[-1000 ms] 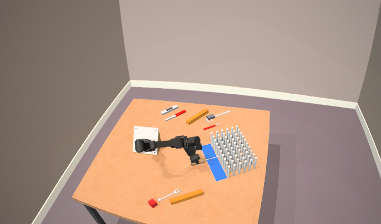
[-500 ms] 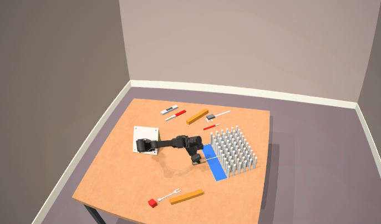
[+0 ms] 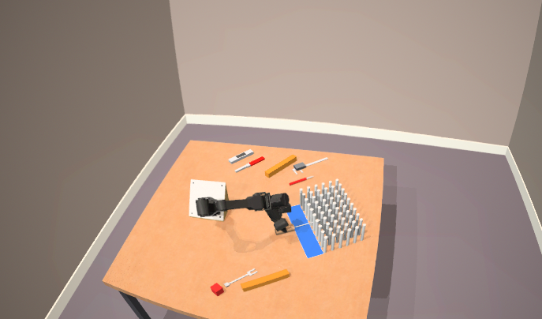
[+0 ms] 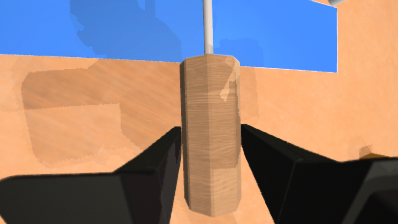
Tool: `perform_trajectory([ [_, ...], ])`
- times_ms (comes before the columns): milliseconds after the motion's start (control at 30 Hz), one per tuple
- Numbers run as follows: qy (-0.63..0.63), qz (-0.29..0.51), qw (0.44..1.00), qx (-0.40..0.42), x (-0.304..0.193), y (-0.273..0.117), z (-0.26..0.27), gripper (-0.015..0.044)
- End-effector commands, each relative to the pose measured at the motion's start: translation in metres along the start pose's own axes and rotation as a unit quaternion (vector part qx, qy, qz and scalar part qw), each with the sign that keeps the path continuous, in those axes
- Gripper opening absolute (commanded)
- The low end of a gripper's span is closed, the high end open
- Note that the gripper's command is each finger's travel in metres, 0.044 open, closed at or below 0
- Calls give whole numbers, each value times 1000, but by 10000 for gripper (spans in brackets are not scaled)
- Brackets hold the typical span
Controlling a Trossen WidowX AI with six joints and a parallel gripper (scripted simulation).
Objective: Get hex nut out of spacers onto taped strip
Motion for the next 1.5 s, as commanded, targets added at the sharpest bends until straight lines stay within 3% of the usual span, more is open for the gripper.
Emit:
perform_trajectory([
  [0,5,0,1000,-3,4,1,-2,0],
  [1467,5,-1,1000,-3,29,10,-3,0],
])
Point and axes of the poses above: the point midway between the two fingers, 35 mm back from their tips, its own y axis out along the fingers, its own z axis across the jaws, x = y × z, the point moved 6 cm from there along -y, back along the fingers, and after that the axes turned 3 degrees about -y, right-handed, at the moved point
